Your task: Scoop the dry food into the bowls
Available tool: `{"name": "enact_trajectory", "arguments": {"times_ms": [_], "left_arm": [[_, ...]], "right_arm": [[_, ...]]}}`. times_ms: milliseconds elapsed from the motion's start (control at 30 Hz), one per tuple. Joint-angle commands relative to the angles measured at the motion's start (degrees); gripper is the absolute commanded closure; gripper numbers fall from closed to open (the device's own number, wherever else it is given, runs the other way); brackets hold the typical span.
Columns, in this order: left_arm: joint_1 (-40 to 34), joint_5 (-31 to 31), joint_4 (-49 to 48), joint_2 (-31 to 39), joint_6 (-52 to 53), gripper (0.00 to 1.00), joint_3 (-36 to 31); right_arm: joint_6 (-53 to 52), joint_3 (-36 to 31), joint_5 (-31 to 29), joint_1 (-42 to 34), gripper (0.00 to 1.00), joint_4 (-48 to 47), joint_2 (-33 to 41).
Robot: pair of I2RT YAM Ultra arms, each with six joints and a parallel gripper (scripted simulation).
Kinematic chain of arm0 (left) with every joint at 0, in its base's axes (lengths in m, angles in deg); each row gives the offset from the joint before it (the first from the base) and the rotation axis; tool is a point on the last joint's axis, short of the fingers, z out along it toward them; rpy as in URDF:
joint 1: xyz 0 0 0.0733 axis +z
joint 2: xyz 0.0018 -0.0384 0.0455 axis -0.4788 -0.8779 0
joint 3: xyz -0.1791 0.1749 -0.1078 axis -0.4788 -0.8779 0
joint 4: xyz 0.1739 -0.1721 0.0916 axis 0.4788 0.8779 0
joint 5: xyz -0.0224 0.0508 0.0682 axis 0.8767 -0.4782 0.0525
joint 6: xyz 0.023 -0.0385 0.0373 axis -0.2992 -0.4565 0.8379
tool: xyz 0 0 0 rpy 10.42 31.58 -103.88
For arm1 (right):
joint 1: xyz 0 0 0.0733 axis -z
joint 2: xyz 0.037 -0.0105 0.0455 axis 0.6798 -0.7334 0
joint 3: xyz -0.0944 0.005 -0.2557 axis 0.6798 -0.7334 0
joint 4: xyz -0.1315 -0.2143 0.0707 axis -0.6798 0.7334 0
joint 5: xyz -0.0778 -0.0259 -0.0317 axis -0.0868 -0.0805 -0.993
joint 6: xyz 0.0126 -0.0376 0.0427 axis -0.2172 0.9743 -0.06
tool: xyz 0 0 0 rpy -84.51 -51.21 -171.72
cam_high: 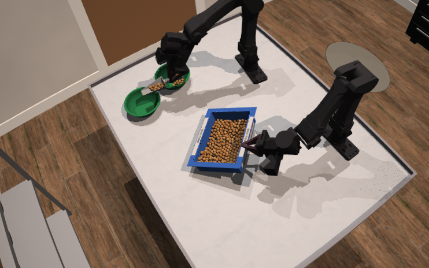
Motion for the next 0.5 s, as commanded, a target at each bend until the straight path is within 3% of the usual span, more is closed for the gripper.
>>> {"name": "enact_trajectory", "arguments": {"times_ms": [0,467], "left_arm": [[-0.90,2.42,-2.41,2.22,1.68,1.00,2.21],[-0.90,2.42,-2.41,2.22,1.68,1.00,2.22]], "right_arm": [[-0.24,4.31,-0.29,-0.46,1.00,3.12,-0.36],[-0.29,8.57,-0.23,-0.45,1.00,8.04,-0.45]]}}
